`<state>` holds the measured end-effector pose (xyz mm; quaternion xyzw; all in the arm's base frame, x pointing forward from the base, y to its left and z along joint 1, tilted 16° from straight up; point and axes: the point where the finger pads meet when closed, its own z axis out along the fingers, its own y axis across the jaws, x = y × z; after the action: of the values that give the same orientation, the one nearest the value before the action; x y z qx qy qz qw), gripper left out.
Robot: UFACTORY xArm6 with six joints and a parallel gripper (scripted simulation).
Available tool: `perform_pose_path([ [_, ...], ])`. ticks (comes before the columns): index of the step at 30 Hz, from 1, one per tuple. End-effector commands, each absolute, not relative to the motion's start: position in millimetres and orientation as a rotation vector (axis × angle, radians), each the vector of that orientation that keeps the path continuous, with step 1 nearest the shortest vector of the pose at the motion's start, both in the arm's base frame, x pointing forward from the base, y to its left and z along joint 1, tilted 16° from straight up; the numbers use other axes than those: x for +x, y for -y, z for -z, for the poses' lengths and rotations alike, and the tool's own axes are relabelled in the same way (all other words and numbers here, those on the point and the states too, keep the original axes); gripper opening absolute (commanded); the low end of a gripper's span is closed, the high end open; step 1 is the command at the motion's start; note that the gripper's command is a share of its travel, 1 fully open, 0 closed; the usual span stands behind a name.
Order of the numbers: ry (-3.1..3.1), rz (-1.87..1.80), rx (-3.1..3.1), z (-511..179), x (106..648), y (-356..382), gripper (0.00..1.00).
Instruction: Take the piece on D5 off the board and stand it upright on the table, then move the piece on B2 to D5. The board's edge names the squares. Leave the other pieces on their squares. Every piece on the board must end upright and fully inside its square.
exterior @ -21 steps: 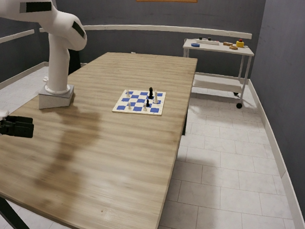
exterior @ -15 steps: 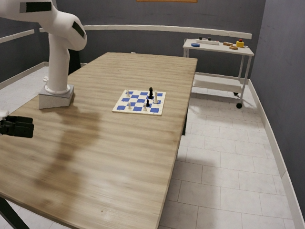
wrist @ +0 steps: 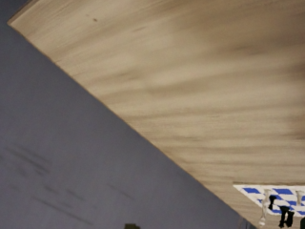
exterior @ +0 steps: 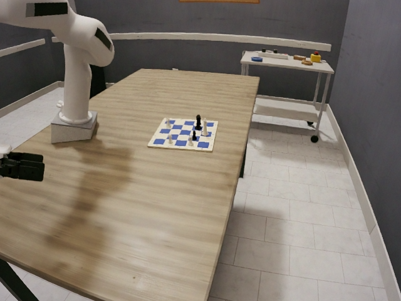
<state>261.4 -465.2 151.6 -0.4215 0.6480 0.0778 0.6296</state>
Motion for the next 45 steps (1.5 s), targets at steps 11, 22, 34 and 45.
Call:
perform_pose_path([
  [11, -1.598, -0.368, -0.852, -148.1, 278.6, 453.2, 1.00],
  [22, -1.781, -0.671, -0.642, -139.6, 305.3, 430.9, 1.00],
  [34, -1.995, -1.002, -0.353, -129.8, 334.2, 402.5, 1.00],
  [45, -2.151, -1.222, -0.100, -122.6, 354.2, 380.0, 1.00],
])
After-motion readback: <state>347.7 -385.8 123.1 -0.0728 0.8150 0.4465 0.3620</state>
